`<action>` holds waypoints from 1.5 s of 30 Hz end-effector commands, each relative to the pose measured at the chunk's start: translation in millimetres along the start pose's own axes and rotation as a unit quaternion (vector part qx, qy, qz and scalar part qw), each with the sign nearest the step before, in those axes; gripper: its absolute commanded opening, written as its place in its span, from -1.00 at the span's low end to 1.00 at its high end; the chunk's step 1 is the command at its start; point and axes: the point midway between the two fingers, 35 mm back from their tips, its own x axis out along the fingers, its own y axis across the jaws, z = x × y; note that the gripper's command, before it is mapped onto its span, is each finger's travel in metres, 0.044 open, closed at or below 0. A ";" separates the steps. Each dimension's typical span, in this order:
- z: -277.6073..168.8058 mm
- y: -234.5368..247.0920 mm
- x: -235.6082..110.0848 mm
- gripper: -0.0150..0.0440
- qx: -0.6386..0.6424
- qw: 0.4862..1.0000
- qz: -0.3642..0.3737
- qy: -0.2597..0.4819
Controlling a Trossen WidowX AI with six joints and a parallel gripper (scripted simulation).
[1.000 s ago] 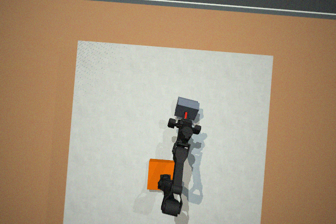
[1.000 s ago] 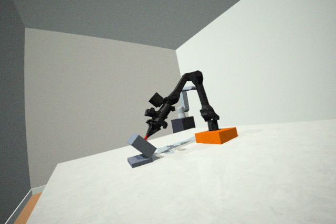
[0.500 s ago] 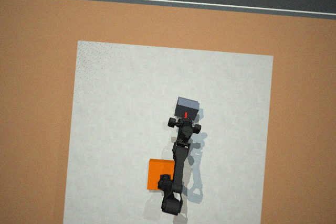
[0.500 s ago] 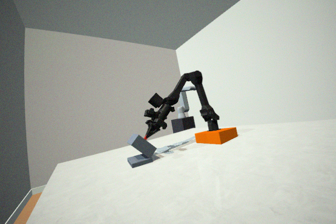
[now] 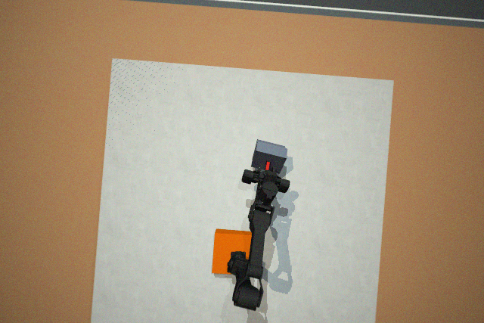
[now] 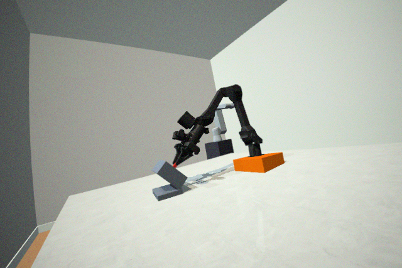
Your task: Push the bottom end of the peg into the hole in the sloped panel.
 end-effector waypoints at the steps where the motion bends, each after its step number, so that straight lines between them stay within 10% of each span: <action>1: 0.0 -0.1 -0.1 0.58 0.000 1.000 0.000 0.000; 6: 0.4 -0.2 -3.0 1.00 0.000 1.000 0.000 0.000; 45: 5.4 -0.7 -49.5 1.00 -0.002 1.000 0.000 -0.001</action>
